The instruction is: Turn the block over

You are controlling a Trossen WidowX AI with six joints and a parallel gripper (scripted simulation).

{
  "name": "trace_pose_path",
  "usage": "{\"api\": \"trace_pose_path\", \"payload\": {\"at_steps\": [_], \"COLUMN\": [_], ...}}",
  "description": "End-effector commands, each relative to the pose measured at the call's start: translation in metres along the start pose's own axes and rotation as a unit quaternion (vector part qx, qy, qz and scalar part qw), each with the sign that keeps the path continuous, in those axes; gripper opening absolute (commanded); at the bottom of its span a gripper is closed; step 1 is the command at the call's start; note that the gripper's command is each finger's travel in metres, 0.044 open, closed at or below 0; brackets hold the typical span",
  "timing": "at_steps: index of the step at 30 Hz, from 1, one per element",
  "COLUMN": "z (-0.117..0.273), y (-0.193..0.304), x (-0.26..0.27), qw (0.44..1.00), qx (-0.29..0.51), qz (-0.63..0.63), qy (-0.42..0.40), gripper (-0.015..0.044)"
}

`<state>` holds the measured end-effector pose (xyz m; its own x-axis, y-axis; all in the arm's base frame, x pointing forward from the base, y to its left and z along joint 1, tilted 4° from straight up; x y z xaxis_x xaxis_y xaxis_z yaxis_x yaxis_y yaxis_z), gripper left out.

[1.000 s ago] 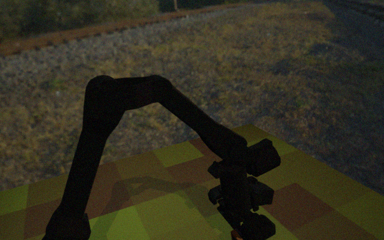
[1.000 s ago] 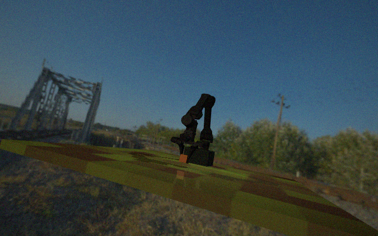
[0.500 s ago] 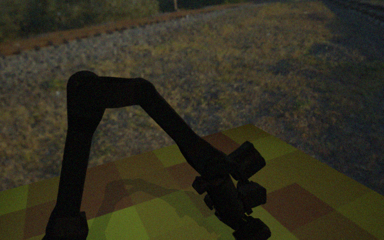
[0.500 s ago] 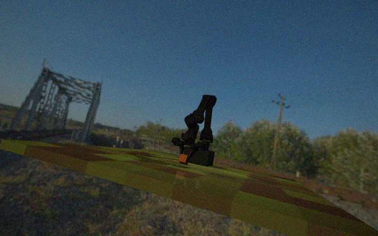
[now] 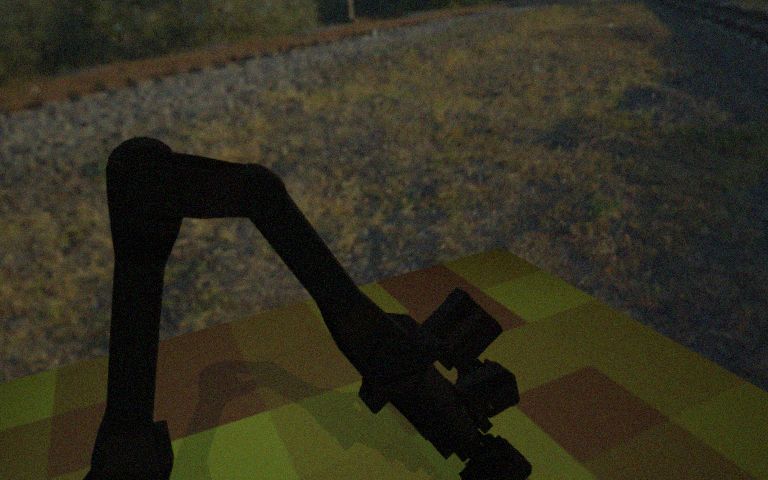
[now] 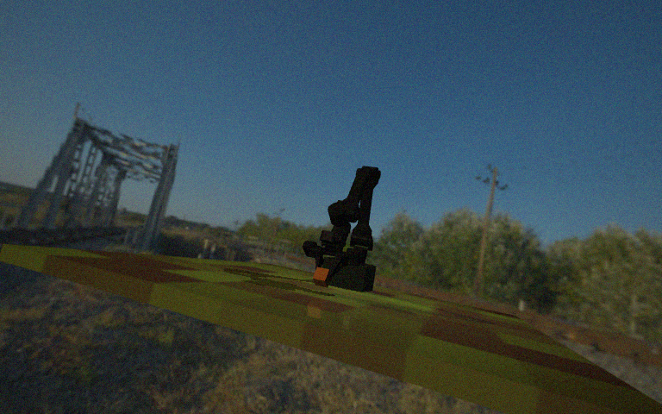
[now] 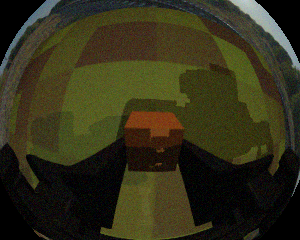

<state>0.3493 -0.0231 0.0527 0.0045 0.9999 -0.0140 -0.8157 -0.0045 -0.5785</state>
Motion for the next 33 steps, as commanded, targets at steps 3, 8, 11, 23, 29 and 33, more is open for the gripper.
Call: {"api": "trace_pose_path", "payload": {"at_steps": [3,8,11,23,29,33], "z": [-0.012,-0.023,-0.027,-0.036,-0.034,-0.031], "y": [0.007,0.013,0.017,0.034,0.043,0.049], "x": [0.000,0.001,0.001,0.003,0.004,0.004], "qw": [0.999,0.998,0.996,0.985,0.976,0.970], "qx": [-0.031,-0.067,-0.089,-0.174,-0.216,-0.242], "qz": [-0.002,-0.001,-0.001,-0.001,-0.002,-0.002], "qy": [0.005,0.008,0.011,0.018,0.021,0.023], "gripper": [0.0000,0.0000,0.0000,0.0000,0.0000,0.0000]}}
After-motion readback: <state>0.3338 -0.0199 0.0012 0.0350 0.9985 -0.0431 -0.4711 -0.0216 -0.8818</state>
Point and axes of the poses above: the point midway between the two fingers, 35 mm back from their tips, its own z axis back along the fingers, its own x axis across the jaws, y = z × x, the point moved 6 cm from there along z, back along the fingers, and after that the axes turned 5 degrees about z, right-handed, at the moved point
